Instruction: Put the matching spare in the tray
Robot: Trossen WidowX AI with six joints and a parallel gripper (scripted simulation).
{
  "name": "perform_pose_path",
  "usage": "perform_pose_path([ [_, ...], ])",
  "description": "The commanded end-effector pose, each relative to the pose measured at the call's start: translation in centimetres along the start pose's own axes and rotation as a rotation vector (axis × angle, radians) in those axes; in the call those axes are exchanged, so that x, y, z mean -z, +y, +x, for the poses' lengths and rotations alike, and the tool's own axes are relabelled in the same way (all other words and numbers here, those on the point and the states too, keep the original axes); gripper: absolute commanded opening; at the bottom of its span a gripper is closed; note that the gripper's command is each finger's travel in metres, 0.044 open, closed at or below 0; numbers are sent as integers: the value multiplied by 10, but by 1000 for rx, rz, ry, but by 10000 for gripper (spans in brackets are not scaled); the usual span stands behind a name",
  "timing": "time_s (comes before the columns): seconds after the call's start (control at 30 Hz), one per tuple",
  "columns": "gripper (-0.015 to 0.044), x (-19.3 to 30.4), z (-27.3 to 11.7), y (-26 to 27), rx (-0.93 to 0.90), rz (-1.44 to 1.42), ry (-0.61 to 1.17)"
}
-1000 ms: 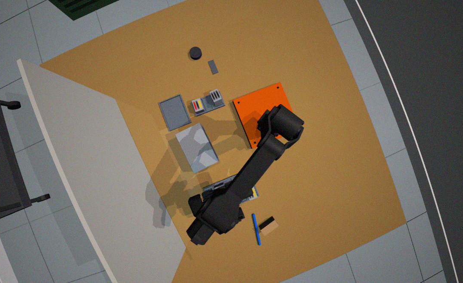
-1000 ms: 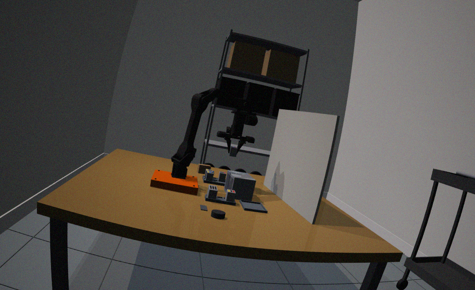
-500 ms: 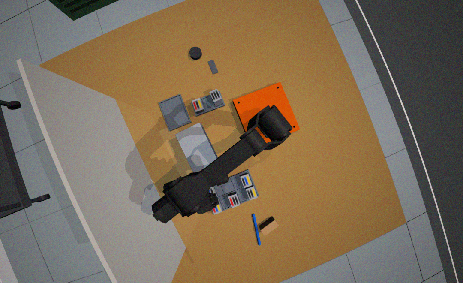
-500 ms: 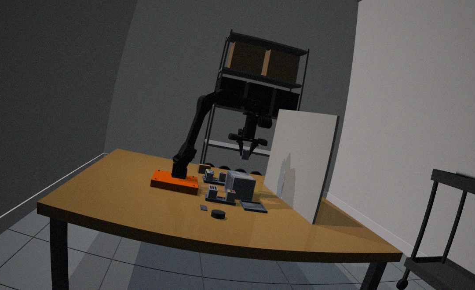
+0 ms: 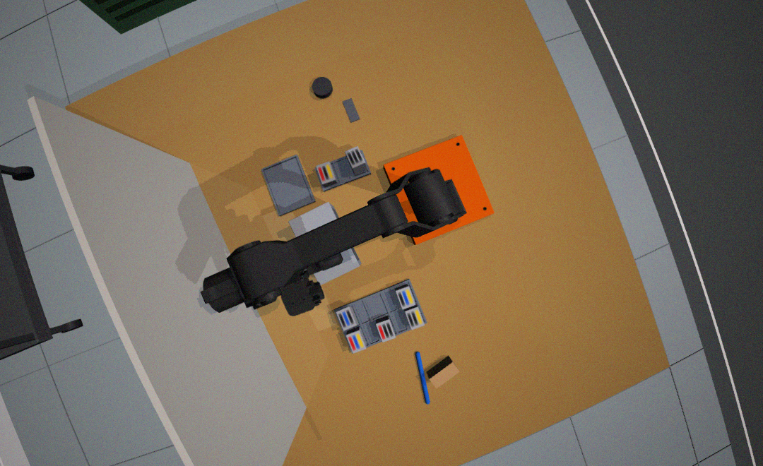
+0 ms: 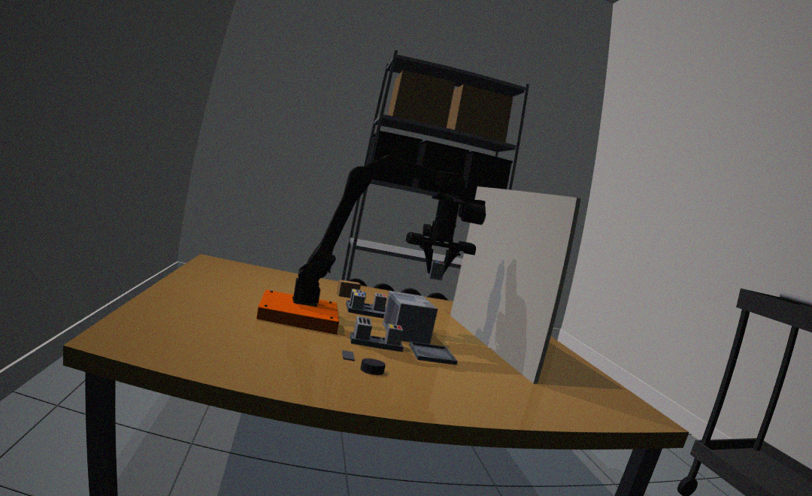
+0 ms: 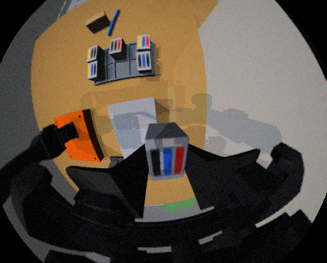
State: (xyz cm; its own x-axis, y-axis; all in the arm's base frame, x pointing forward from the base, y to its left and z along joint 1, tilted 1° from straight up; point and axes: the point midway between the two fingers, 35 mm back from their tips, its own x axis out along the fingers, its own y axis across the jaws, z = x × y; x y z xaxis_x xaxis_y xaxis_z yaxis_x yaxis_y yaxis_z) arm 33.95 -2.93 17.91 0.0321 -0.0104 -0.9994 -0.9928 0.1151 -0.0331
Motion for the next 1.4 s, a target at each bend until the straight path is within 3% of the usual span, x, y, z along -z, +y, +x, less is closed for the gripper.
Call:
perform_pose_path([
  [0.0, 0, 24, -1, -5, 0, -4, 1],
  [0.87, 0, 191, 1, 6, -13, -31, 27],
  [1.37, 0, 197, 7, 6, -14, -32, 27],
])
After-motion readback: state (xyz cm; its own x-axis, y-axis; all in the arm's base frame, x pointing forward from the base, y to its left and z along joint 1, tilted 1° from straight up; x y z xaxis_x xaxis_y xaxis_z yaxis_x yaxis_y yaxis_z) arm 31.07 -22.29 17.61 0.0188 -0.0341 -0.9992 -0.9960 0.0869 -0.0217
